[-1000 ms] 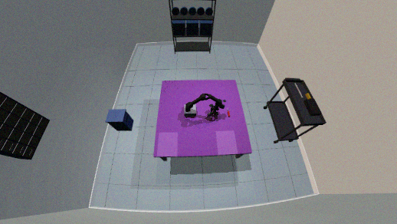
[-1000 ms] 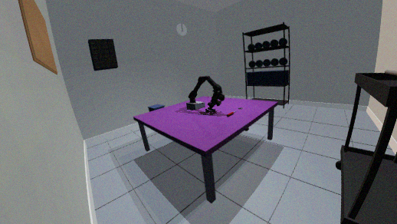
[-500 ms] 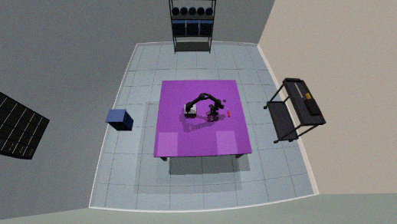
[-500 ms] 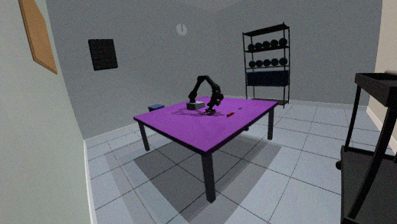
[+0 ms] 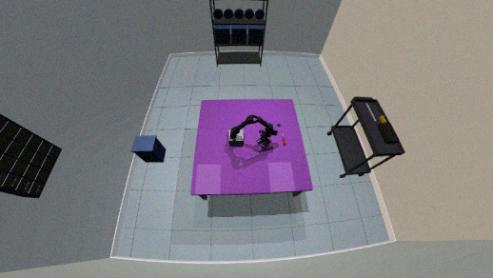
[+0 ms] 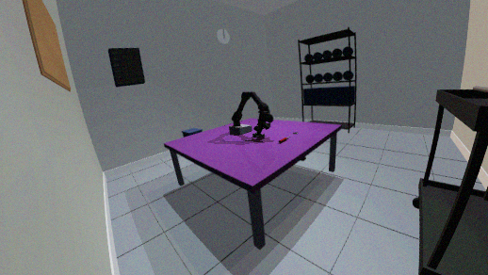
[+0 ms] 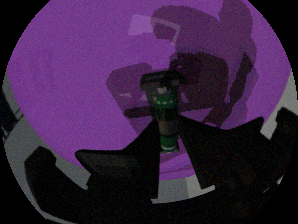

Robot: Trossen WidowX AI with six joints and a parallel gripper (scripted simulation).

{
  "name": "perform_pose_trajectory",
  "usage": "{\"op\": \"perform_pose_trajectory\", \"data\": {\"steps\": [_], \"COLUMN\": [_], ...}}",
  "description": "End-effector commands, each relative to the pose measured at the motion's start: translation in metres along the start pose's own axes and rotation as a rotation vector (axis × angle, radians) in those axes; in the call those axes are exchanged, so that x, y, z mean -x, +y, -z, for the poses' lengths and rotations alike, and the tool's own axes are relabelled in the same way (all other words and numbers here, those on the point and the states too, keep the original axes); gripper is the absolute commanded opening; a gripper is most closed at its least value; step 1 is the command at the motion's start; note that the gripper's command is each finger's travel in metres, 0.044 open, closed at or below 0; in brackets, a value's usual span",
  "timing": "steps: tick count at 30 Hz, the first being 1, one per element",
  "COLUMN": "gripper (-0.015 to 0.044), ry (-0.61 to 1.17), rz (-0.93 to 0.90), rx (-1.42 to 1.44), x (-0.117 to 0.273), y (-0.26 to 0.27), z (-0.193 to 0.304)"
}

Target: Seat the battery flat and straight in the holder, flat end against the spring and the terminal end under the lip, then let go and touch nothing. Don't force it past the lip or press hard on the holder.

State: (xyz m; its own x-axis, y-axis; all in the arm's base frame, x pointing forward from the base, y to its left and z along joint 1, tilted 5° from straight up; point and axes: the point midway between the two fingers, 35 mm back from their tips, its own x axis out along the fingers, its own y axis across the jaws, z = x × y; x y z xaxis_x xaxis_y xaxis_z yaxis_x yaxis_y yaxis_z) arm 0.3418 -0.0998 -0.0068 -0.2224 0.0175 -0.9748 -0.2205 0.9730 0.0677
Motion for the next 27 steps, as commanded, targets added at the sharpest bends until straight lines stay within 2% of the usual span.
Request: {"op": "perform_pose_trajectory", "data": {"steps": [1, 27], "gripper": [0.0067, 0.0067], "ry": [-0.041, -0.165], "rz": [0.001, 0.002], "rx": [0.004, 0.016], "x": [-0.0001, -0.0039], "y": [-0.0002, 0.0007], "z": [-0.0053, -0.0016]}}
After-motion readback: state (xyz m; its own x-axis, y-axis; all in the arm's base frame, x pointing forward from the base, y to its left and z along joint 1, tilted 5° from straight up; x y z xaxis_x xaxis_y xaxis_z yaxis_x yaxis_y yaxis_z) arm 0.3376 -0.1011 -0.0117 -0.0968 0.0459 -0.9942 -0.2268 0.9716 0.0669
